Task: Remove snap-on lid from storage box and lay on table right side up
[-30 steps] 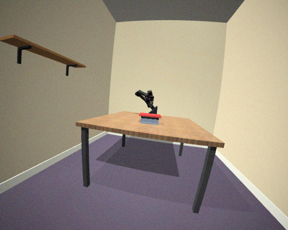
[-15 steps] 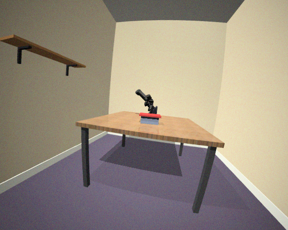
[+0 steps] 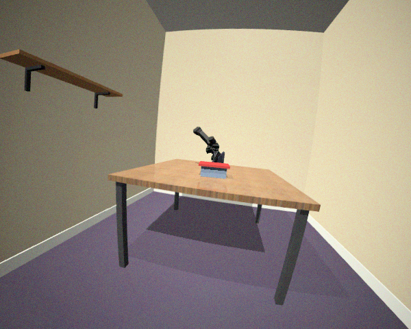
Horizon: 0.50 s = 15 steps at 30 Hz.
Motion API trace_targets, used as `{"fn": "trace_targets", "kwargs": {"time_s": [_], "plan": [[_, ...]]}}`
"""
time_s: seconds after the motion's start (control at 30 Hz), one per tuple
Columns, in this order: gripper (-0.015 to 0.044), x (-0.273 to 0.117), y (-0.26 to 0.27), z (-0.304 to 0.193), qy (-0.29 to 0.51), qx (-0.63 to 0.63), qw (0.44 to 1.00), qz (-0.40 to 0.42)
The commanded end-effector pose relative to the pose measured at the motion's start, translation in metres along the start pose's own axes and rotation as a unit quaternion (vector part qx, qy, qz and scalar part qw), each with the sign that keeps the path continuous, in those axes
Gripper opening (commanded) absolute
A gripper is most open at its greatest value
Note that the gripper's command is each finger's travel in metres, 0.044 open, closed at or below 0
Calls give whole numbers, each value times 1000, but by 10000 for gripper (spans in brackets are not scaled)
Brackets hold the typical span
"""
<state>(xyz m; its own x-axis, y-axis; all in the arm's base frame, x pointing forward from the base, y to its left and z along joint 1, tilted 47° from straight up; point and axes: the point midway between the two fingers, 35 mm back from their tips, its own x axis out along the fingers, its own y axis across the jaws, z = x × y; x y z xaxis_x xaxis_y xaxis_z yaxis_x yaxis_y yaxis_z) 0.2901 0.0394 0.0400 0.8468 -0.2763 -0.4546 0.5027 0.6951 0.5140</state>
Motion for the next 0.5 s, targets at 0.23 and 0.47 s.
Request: {"fn": "trace_targets", "kwargs": {"time_s": [0.23,0.47], "plan": [[235,19,0,0,0,-3,1000,-2],[235,30,0,1,0,-2,1000,-1]]}}
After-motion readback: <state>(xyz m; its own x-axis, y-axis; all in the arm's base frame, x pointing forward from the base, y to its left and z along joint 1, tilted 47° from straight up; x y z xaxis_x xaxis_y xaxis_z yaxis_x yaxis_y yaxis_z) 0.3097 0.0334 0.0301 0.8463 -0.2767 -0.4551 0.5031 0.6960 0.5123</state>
